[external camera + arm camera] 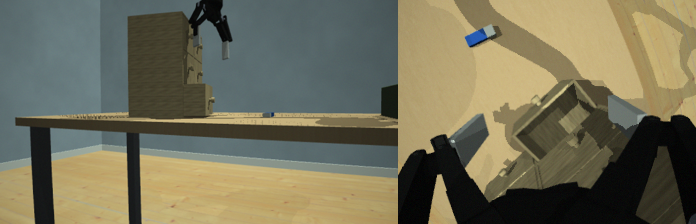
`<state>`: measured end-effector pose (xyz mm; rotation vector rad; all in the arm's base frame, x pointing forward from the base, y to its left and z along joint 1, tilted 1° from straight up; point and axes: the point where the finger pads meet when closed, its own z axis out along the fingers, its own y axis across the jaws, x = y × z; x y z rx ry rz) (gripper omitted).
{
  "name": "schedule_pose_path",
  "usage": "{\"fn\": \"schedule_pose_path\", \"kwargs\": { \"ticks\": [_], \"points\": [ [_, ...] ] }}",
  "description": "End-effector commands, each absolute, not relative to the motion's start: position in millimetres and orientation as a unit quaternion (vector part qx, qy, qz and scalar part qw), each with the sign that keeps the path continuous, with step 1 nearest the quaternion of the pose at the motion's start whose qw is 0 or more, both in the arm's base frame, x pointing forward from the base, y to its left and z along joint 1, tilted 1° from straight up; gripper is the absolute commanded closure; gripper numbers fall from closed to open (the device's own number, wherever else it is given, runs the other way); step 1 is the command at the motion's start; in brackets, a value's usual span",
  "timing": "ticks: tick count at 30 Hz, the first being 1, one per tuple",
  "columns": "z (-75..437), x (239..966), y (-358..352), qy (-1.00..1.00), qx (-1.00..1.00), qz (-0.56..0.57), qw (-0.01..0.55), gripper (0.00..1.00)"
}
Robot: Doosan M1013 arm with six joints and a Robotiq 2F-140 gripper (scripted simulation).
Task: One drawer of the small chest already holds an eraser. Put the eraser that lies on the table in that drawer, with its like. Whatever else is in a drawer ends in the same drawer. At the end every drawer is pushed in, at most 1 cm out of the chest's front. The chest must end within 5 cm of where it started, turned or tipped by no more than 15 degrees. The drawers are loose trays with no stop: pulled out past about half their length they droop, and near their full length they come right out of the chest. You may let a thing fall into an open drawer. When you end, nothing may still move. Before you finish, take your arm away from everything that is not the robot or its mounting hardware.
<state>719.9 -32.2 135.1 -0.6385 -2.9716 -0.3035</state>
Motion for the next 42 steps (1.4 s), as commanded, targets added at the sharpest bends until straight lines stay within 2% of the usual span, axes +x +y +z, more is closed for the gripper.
{"fn": "schedule_pose_path", "kwargs": {
  "ticks": [1,21,42],
  "points": [
    [135,720,-32,-0.972,-0.209,-0.099,0.043,0.00],
    [141,715,-33,-0.976,-0.194,-0.094,0.041,0.00],
    [220,635,-45,-0.999,0.032,-0.018,0.003,0.00]
  ]
}}
